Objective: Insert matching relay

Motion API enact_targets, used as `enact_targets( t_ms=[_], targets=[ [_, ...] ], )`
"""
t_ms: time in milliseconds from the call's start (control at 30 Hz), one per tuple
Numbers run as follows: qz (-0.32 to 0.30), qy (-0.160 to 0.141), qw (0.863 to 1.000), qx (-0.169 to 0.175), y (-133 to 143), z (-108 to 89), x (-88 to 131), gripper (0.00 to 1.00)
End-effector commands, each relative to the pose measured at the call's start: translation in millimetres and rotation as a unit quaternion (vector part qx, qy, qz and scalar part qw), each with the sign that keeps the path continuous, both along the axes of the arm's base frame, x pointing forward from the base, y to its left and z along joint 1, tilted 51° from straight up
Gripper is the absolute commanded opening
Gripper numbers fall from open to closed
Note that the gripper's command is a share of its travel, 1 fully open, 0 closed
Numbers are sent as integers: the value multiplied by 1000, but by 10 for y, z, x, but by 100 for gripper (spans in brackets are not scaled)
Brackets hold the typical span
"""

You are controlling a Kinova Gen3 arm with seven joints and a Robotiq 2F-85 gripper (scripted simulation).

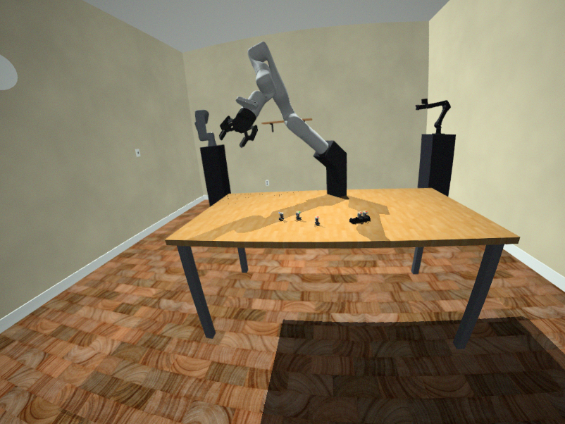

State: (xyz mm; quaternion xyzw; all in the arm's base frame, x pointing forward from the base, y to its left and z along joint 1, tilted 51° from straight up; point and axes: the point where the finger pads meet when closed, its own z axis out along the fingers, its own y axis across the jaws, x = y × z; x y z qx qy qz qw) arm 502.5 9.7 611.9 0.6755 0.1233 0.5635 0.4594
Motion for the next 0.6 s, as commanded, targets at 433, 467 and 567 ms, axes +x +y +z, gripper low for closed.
enact_targets(
  t_ms=[433, 467, 567],
  targets=[
    [12, -12, 1000, 23, 274, -121, 104, 100],
    [12, -12, 1000, 23, 274, -121, 104, 100],
    [12, -12, 1000, 23, 274, -121, 104, 100]
  ],
)
